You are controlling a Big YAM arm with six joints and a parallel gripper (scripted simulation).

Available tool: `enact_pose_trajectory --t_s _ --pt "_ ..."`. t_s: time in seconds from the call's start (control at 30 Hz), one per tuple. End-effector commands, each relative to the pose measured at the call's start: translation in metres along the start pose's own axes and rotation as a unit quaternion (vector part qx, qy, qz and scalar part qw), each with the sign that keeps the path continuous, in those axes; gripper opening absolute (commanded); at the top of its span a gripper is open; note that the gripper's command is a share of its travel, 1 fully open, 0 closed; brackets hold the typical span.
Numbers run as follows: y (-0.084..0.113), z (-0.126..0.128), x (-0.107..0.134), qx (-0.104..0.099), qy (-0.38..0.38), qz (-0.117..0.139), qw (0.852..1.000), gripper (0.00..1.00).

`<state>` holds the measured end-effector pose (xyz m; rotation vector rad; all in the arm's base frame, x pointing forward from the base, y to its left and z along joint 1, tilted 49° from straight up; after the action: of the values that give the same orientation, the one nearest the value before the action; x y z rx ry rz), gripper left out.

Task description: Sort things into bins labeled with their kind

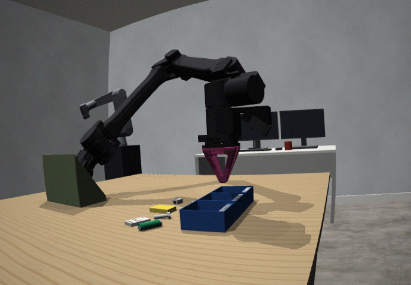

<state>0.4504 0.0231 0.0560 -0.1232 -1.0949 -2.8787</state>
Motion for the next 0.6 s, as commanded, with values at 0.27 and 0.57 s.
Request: enact_pose_trajectory --t_s 0.27,0.57 --pt "0.01 0.05 0.001 0.001 0.011 -0.009 1.0 0.09" --pt "0.005 0.089 0.019 -0.001 0.003 -0.001 1.0 0.09"
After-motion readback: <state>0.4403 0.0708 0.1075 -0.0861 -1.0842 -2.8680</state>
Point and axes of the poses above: the point where the finger pads meet when closed, its own y axis back along the fingers, its own z axis across the jaws, x = y × z, the point moved 5 cm from there along y, back along the fingers, and after that the axes turned 11 degrees about -y, right-handed, at the moved point
